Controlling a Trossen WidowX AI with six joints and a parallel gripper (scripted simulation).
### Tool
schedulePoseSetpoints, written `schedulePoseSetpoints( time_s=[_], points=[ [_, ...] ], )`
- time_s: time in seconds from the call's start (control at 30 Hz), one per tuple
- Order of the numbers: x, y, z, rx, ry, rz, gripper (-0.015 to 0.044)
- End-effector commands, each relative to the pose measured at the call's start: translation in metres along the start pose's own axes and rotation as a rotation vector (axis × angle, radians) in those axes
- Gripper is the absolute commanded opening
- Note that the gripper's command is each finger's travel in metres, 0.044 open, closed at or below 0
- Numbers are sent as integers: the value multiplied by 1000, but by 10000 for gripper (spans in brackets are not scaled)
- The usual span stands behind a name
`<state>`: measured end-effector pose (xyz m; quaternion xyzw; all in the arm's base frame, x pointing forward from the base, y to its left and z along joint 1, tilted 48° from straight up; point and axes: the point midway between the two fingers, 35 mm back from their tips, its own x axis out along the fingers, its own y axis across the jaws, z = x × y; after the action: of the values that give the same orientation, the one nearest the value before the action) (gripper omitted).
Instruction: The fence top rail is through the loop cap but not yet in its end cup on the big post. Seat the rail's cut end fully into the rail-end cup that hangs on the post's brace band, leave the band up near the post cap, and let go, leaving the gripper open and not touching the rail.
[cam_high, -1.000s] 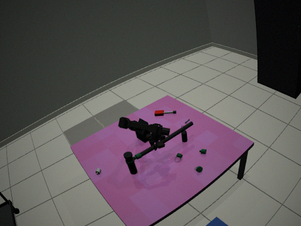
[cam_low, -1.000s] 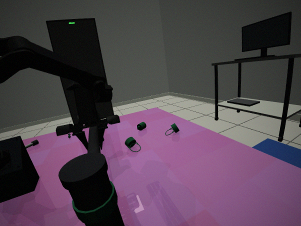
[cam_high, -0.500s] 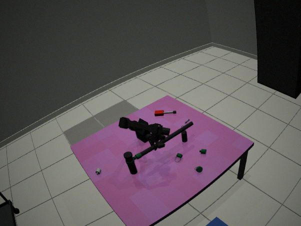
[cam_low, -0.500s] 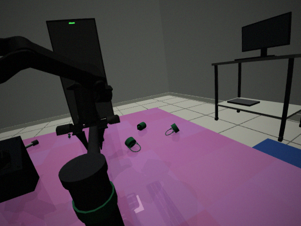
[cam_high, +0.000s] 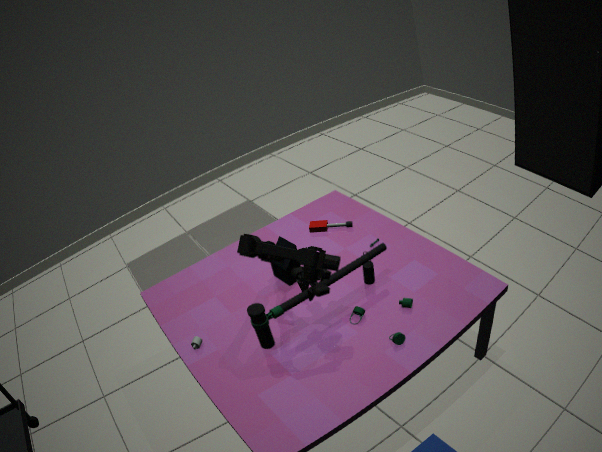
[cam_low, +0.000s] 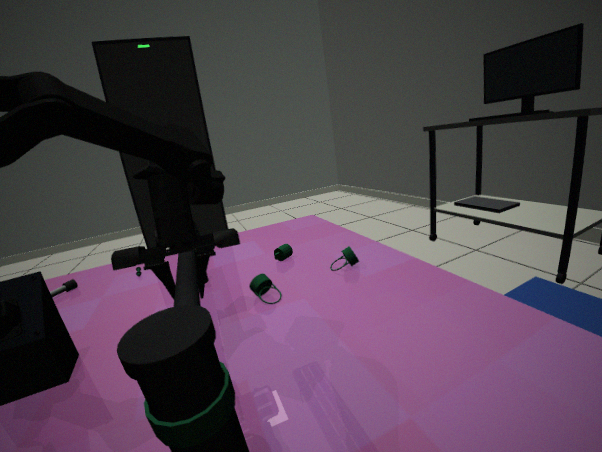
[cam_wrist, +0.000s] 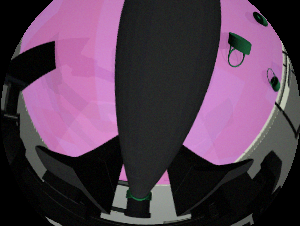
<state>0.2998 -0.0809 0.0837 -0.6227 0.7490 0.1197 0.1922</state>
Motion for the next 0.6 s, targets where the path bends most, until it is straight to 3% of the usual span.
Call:
schedulePoseSetpoints(
  time_s=[0.0, 0.57],
  points=[
    [-4, 0, 0, 0, 4, -10, 0],
    [0, 0, -1, 0, 2, 1, 0]
  ],
)
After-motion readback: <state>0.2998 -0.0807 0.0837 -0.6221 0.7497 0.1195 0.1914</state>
